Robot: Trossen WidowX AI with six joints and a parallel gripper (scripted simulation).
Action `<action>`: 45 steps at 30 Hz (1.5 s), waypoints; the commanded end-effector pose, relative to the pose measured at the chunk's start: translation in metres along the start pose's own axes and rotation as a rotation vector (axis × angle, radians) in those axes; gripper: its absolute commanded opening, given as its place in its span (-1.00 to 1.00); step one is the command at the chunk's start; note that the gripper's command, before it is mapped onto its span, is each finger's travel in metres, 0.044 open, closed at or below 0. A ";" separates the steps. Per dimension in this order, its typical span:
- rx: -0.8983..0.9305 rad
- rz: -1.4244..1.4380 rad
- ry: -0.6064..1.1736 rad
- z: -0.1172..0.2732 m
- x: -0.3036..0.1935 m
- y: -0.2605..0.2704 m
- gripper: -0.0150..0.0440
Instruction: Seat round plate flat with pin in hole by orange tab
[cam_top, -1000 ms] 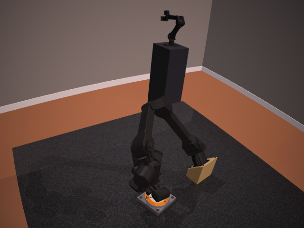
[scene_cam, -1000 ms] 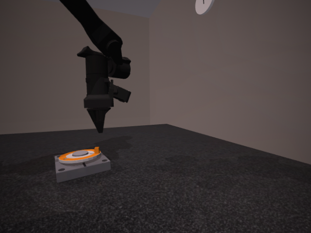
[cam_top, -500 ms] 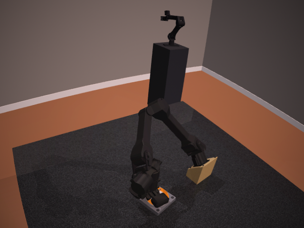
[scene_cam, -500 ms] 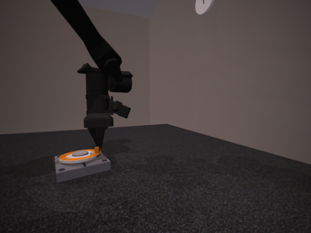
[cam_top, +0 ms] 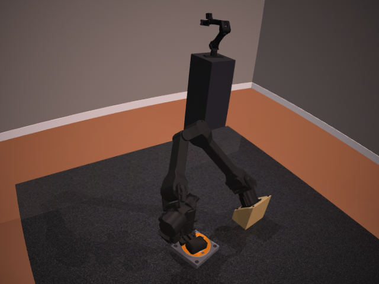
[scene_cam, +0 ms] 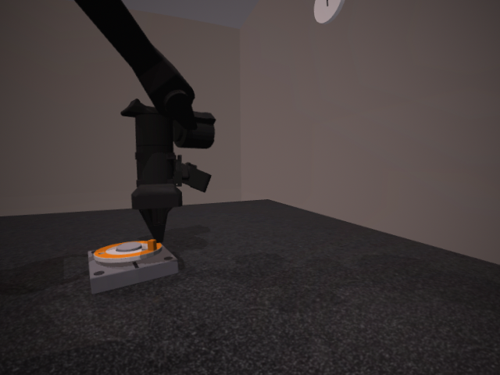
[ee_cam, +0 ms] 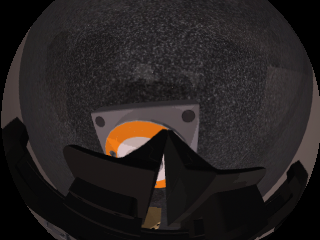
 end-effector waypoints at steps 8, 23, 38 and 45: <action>-0.005 0.001 -0.002 0.000 -0.003 -0.018 -0.49; -0.005 0.001 -0.001 0.001 -0.010 -0.029 -0.49; -0.003 0.002 -0.001 0.023 -0.013 -0.031 -0.49; -0.004 0.002 0.000 0.048 -0.015 -0.031 -0.49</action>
Point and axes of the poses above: the point midway between the two fingers, 35 mm back from their tips, its own z axis back along the fingers, its own y axis across the jaws, x = y × z, the point moved 6 cm from there along z, back along the fingers, and after that the axes turned 15 degrees about -z, right-handed, at the moved point
